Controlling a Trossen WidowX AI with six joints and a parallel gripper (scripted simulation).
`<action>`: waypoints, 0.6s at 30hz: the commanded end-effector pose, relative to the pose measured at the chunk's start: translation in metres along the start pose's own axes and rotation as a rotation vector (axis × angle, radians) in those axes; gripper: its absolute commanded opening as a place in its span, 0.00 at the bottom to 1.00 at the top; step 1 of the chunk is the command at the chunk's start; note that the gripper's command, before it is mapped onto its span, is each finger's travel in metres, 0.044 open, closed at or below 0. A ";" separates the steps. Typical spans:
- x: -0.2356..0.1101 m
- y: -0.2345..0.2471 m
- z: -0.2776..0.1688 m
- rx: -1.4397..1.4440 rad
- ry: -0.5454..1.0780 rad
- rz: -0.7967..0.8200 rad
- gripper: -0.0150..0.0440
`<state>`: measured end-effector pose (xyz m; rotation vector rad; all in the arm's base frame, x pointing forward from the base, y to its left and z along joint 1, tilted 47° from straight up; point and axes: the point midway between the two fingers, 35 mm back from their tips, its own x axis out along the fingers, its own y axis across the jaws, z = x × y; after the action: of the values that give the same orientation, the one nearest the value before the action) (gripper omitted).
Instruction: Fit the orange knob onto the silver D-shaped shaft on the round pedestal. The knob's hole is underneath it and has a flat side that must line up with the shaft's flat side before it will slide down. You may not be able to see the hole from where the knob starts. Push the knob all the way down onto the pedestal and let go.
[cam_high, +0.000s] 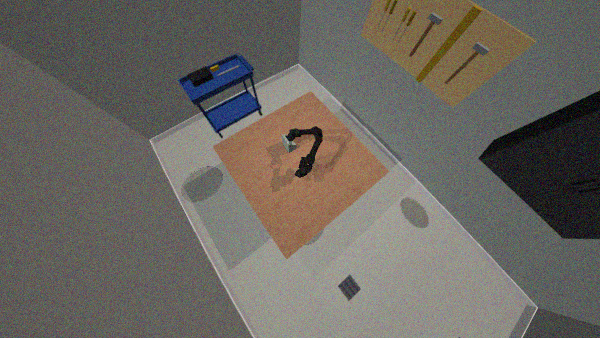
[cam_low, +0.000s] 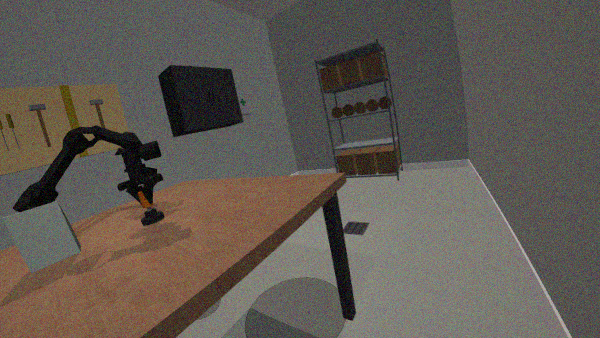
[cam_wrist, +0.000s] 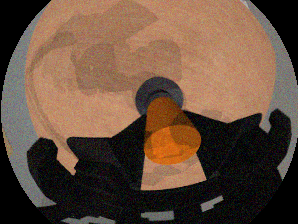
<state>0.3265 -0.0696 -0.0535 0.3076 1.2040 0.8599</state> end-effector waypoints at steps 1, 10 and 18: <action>0.001 0.001 0.000 -0.005 -0.002 0.001 0.25; -0.004 0.001 0.002 -0.005 -0.001 0.001 0.25; -0.002 0.000 0.001 -0.214 -0.002 0.001 0.25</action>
<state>0.3273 -0.0712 -0.0504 0.1899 1.1332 0.9416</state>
